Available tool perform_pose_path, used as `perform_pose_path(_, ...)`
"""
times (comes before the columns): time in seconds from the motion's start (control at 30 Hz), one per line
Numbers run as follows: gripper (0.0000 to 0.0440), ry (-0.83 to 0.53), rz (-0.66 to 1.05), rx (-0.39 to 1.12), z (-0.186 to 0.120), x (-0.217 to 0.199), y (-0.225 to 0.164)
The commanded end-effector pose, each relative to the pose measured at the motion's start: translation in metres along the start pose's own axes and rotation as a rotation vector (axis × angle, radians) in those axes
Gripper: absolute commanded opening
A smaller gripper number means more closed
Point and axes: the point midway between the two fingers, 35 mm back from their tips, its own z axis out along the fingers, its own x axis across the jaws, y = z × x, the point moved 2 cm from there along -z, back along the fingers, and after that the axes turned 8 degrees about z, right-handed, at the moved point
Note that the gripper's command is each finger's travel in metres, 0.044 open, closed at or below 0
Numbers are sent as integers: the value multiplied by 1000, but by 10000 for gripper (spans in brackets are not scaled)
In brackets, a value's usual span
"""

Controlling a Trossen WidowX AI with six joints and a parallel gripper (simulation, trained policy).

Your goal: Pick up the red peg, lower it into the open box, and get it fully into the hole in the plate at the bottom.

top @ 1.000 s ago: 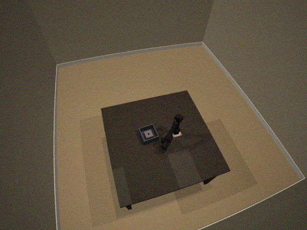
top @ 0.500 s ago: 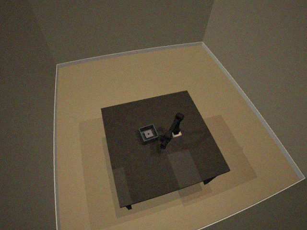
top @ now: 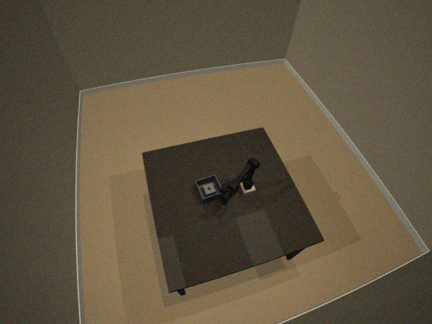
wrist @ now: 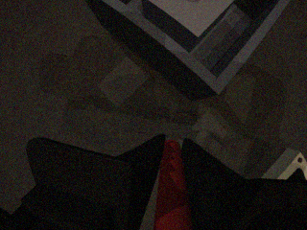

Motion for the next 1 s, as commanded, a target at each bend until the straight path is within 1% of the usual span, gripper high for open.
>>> perform_pose_path(0.0, 0, 10, 42, -25, -3, 6, 15)
perform_pose_path(0.23, 0, 21, 120, -69, -2, 14, 48)
perform_pose_path(0.43, 0, 23, 165, -101, 6, 19, 77)
perform_pose_path(0.7, 0, 18, 186, -125, 23, 23, 113)
perform_pose_path(0.97, 2, 9, 159, -115, 46, 23, 141)
